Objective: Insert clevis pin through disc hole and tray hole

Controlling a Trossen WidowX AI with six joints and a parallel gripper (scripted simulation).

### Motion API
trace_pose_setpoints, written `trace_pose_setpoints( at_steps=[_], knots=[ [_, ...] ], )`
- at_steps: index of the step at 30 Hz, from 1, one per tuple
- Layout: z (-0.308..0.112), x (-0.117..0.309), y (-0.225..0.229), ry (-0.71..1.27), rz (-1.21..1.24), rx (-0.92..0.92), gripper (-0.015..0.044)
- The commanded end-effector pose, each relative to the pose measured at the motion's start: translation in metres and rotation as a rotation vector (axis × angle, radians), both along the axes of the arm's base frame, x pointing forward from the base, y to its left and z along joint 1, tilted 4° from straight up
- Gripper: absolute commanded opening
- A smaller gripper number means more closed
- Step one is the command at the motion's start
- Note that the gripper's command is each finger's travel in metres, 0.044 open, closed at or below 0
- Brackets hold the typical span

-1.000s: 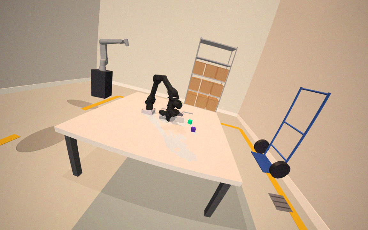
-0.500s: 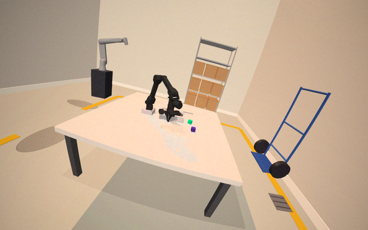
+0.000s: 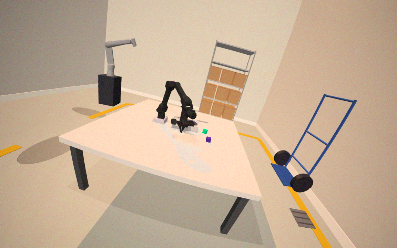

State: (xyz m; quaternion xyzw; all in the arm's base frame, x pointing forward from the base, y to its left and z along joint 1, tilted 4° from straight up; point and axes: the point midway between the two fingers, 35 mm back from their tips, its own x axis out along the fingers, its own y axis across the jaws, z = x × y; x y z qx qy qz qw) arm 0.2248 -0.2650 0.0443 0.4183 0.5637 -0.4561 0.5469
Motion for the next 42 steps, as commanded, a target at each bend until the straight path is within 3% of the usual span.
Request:
trace_pose_setpoints(
  at_steps=[1,42],
  knots=[
    [-0.006,0.000,0.000,0.000,-0.009,0.001,0.0000],
    [-0.057,-0.002,-0.001,0.000,-0.010,0.001,0.0000]
  ],
)
